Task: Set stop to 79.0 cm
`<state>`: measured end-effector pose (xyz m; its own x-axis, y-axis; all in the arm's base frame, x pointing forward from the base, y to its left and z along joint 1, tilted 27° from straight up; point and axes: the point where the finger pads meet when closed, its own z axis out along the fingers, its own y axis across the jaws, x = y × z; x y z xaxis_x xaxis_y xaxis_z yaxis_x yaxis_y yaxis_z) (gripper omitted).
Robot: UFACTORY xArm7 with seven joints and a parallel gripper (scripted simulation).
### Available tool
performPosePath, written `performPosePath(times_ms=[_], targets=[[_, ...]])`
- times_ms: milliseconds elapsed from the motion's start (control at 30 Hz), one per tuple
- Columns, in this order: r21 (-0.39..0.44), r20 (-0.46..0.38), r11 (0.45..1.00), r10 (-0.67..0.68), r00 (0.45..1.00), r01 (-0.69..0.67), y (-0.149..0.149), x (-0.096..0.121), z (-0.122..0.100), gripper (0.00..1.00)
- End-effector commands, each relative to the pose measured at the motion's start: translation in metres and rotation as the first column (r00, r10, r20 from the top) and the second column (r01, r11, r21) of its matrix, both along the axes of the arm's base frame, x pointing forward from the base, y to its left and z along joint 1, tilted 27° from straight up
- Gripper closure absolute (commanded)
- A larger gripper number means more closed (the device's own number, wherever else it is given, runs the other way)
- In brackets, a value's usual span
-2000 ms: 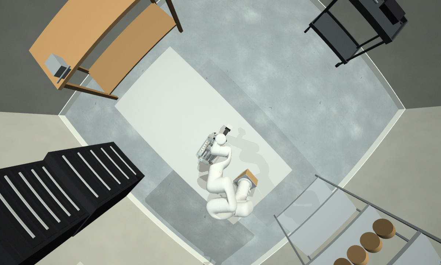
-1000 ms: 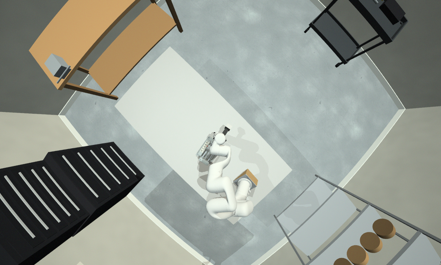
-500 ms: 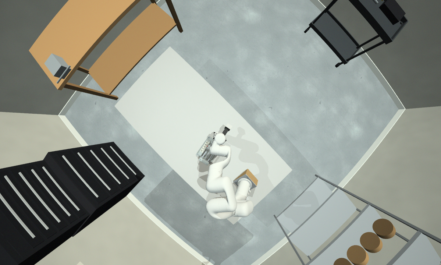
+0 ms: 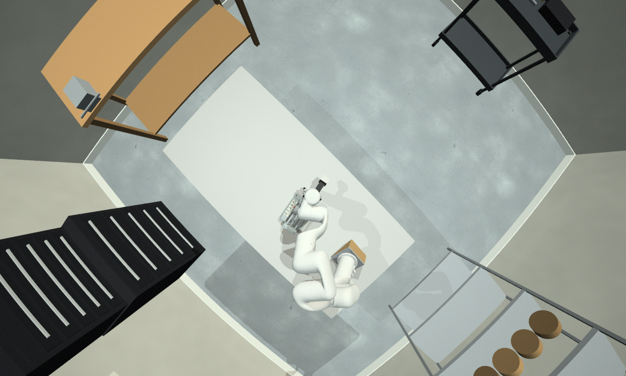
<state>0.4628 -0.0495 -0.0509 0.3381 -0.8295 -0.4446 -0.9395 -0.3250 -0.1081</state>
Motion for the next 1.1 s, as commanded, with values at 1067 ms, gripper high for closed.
performPosePath(times_ms=[1067], targets=[[-0.002, 0.004, 1.0, -0.002, 1.0, 0.002, -0.0009, 0.0054, 0.0026, 0.94]])
